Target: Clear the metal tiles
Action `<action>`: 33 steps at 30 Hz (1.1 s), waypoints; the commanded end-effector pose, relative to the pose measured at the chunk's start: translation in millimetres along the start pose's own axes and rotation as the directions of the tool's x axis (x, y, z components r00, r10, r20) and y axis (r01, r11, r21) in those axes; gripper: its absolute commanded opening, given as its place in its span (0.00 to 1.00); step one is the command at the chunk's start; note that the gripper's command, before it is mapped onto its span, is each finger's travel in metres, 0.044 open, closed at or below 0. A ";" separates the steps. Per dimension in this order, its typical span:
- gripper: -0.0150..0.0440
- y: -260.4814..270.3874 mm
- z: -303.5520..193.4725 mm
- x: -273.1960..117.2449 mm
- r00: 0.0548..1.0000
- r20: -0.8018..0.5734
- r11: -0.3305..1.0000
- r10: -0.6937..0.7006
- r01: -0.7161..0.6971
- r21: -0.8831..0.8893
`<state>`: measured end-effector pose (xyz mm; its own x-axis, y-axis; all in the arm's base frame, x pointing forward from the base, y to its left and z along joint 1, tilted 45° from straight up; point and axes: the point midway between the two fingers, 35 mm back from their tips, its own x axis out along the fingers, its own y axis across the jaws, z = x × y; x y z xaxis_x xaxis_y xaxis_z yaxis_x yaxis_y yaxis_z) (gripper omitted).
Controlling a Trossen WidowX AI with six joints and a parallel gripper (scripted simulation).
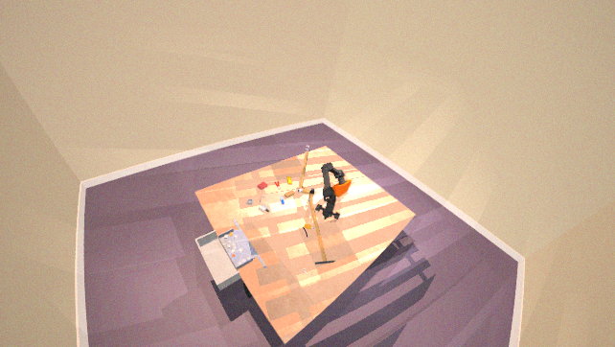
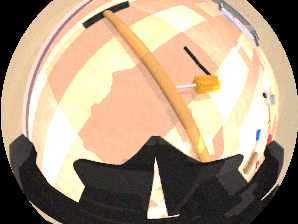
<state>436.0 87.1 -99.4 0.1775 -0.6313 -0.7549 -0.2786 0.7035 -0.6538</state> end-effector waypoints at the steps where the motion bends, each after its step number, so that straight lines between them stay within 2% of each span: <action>1: 0.25 -1.8 -4.9 13.2 1.000 -0.007 1.000 -0.005 0.005 -0.003; 22: 0.25 -4.3 -25.7 63.3 1.000 -0.010 1.000 -0.014 0.014 -0.003; 33: 0.25 -9.4 -20.9 65.2 1.000 -0.010 1.000 -0.014 0.014 -0.003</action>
<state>426.9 35.5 -142.8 0.1718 -0.6416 -0.7476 -0.2807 0.6955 -0.6614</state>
